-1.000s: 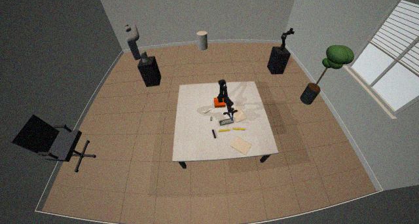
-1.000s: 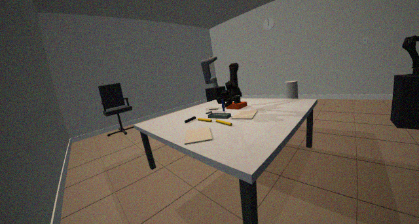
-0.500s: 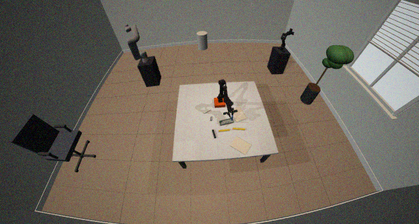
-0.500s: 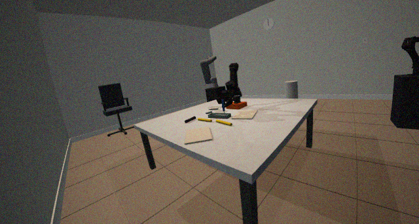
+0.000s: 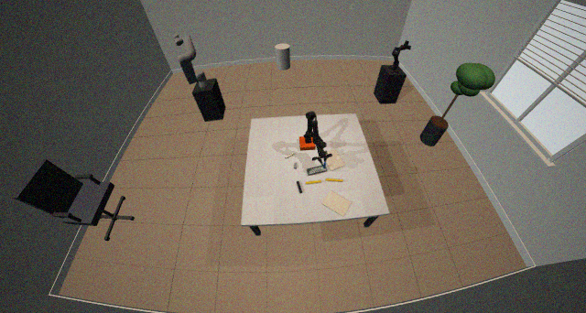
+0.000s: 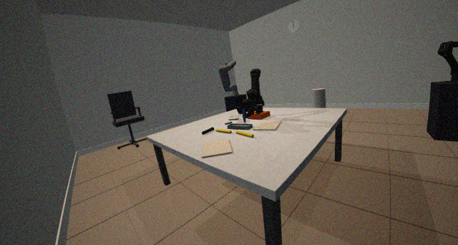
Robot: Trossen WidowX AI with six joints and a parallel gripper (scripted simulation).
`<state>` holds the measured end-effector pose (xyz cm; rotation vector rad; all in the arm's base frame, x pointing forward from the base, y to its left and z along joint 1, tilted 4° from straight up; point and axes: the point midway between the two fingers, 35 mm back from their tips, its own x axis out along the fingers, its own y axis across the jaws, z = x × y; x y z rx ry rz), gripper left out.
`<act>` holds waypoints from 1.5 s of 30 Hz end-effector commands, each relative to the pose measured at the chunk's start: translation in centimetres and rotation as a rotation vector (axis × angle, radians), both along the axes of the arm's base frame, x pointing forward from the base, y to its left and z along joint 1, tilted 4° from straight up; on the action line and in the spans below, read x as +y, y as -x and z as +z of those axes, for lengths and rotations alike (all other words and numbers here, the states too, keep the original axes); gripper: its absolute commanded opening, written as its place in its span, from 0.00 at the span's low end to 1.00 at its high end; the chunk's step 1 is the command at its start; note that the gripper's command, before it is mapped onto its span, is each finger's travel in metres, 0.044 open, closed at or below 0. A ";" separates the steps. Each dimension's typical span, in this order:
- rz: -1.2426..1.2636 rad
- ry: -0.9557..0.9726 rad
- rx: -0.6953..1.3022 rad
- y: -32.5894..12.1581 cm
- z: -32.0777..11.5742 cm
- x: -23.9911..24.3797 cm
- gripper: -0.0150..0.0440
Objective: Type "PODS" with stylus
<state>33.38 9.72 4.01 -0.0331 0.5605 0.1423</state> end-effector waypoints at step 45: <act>-0.005 -0.001 0.005 0.3 -1.7 -0.1 0.39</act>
